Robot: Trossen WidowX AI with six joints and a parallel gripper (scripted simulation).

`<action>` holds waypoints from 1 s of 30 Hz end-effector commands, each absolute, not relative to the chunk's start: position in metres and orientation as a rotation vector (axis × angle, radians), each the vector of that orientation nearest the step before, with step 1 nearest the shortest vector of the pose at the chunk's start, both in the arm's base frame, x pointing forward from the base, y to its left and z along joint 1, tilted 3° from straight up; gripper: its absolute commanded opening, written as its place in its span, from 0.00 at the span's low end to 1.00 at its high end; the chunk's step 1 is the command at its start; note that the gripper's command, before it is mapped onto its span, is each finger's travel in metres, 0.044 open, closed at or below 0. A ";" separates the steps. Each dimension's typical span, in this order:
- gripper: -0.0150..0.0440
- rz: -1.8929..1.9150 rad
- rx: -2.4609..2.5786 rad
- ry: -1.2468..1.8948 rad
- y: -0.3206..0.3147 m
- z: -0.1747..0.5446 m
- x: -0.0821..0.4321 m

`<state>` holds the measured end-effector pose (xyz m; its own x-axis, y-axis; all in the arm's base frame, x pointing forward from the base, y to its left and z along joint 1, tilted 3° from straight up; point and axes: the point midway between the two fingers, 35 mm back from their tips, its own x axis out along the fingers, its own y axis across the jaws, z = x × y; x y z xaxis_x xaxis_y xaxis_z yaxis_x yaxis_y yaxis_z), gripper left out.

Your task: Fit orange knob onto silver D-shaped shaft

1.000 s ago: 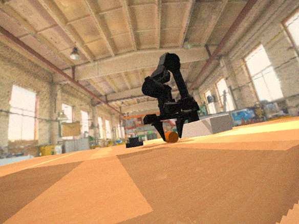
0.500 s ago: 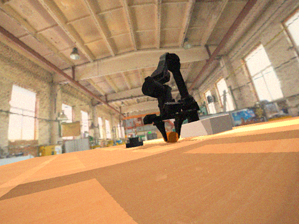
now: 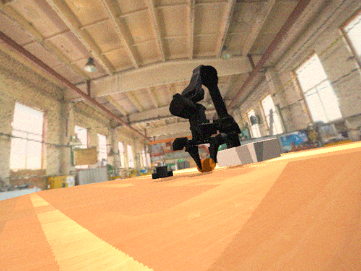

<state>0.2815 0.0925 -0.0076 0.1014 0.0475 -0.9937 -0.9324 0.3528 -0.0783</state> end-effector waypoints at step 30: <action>0.56 1.071 -0.655 0.815 0.064 0.006 0.270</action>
